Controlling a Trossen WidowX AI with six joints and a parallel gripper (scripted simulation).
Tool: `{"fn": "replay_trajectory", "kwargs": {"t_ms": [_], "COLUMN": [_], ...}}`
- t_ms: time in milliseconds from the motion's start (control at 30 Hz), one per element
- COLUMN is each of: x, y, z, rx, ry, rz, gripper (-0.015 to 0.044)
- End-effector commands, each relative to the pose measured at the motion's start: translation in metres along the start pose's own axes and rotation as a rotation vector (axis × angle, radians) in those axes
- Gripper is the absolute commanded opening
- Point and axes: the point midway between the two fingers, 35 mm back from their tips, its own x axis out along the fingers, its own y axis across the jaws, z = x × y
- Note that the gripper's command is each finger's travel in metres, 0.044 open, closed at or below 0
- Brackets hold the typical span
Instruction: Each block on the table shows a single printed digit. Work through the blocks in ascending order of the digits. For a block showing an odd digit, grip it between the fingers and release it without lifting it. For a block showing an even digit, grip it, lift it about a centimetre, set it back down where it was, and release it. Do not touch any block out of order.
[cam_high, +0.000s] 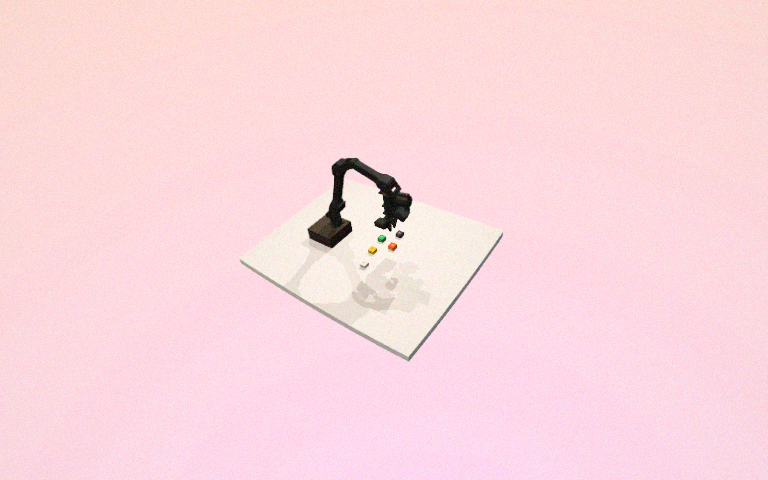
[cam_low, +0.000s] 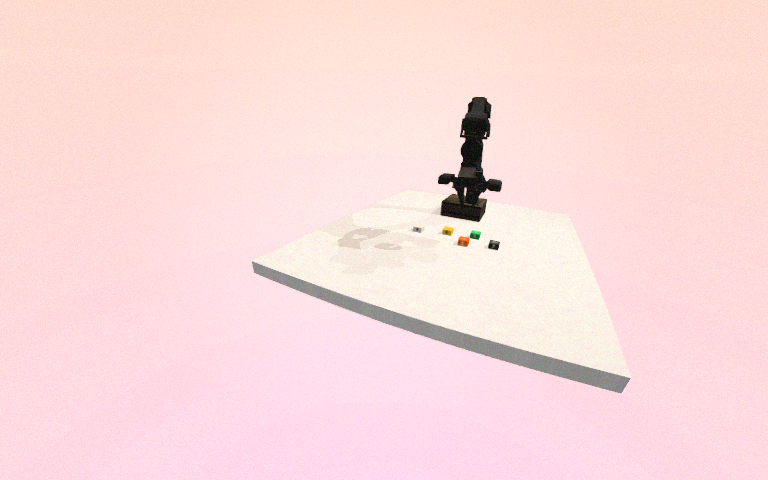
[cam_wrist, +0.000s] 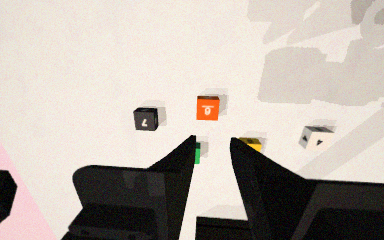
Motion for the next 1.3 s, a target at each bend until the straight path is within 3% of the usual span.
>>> {"fn": "replay_trajectory", "kwargs": {"t_ms": [0, 167, 400, 567, 633, 800, 933, 1267], "x": [-0.005, -0.005, -0.005, -0.005, 0.006, 0.073, 0.076, 0.086], "y": [0.000, 0.010, 0.101, 0.104, 0.104, 0.104, 0.104, 0.105], "z": [0.001, -0.001, -0.036, -0.037, -0.036, -0.036, -0.037, -0.036], "rx": [0.004, 0.004, 0.004, 0.004, 0.004, 0.004, 0.004, 0.004], "ry": [-0.009, -0.008, -0.006, -0.006, -0.006, -0.005, -0.005, -0.005], "rz": [0.001, 0.001, 0.009, 0.009, 0.009, 0.009, 0.009, 0.009], "gripper": [0.0120, 0.0120, 0.0120, 0.0120, 0.0172, 0.0304, 0.0400, 0.0400]}}
